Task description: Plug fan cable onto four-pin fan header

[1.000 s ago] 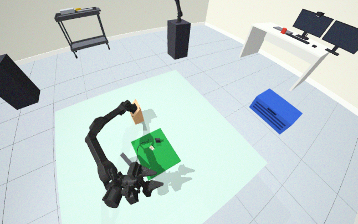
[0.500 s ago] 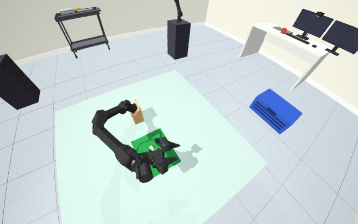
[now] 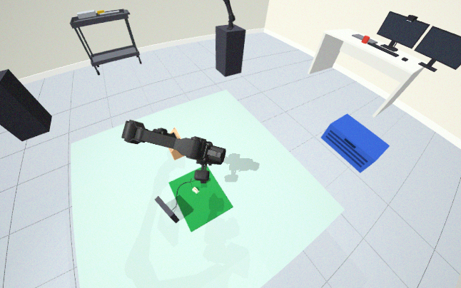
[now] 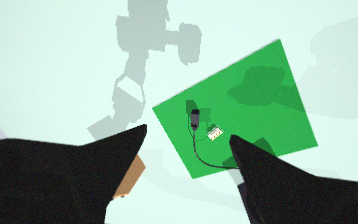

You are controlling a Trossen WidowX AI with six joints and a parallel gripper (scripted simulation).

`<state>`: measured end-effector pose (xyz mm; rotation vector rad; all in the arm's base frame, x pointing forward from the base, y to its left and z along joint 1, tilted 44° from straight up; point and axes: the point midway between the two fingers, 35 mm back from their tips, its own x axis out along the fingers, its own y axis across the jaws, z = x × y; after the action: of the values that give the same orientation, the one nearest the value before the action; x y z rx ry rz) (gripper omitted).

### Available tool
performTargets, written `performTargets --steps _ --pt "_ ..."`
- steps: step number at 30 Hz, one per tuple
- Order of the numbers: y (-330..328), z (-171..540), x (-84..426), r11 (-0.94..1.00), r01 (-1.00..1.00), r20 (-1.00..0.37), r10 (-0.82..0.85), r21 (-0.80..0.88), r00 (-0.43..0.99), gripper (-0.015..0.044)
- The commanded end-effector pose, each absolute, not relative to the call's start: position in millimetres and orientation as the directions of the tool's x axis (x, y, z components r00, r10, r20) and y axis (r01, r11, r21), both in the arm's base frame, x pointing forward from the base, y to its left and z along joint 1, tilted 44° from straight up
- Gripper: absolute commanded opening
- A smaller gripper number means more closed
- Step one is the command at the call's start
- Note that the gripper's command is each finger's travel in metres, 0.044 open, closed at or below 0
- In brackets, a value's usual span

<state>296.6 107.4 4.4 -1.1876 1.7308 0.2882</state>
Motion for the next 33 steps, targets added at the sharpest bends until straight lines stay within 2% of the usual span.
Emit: performTargets --steps 1,8,16,33 --pt "97.9 15.1 285.9 0.344 -0.872 -0.724 -0.689 -0.347 0.016 0.044" --pt "92.5 8.5 287.3 0.344 -0.873 -0.725 -0.689 -0.347 0.017 0.044" --pt "29.3 -55.4 287.9 0.342 -0.872 -0.721 -0.692 -0.35 0.018 0.044" --pt "16.0 -69.4 288.7 0.342 -0.872 -0.721 -0.693 -0.35 0.018 0.044"
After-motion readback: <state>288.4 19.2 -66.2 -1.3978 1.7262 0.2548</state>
